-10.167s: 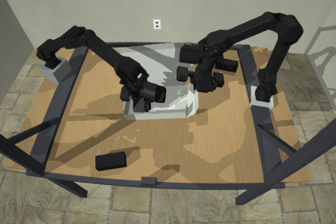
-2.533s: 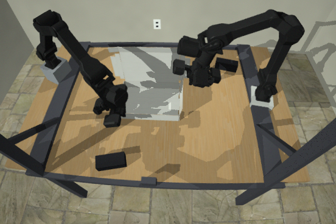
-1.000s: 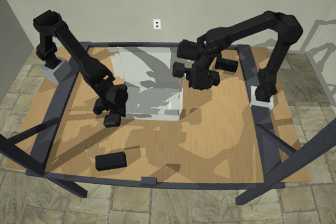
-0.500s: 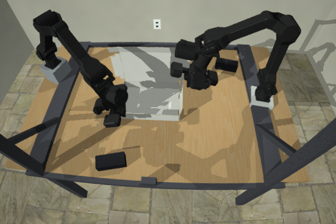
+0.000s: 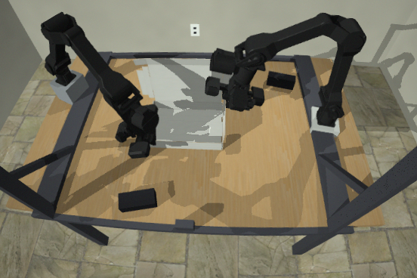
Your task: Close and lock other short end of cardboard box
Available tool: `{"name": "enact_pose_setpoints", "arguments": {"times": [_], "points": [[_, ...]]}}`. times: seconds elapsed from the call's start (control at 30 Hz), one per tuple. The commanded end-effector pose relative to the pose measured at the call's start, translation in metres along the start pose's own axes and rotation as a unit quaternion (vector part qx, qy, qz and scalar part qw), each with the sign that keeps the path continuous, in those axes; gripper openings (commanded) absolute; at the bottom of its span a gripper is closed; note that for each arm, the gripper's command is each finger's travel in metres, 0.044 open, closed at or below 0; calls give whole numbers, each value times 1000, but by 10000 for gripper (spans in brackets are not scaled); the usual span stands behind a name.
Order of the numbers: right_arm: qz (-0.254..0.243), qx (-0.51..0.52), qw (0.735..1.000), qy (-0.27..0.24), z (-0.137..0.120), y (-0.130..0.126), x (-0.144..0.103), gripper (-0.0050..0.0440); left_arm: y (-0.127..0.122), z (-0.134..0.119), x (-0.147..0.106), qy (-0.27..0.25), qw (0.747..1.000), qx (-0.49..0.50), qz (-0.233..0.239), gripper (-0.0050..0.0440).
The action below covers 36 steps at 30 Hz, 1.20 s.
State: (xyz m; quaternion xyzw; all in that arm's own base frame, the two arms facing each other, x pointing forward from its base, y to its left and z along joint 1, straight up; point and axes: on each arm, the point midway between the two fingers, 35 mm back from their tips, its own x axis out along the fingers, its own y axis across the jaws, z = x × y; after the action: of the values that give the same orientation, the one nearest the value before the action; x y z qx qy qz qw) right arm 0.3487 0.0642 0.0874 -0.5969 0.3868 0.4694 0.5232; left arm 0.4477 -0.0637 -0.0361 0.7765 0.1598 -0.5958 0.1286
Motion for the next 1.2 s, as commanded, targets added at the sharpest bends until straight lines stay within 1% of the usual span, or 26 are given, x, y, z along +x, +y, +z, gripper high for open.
{"name": "enact_pose_setpoints", "arguments": {"times": [0.0, 0.6, 1.17], "points": [[-15, -2, 1000, -2, 0, -15, -5, 0, 4, -9, -11, 14, 1000, -1, 10, 6], [-15, -2, 1000, -1, 0, -31, 7, 0, 4, -8, -11, 14, 1000, -1, 11, 6], [-16, -2, 1000, -1, 0, -40, 20, 0, 4, -8, -11, 14, 1000, -1, 11, 6]]}}
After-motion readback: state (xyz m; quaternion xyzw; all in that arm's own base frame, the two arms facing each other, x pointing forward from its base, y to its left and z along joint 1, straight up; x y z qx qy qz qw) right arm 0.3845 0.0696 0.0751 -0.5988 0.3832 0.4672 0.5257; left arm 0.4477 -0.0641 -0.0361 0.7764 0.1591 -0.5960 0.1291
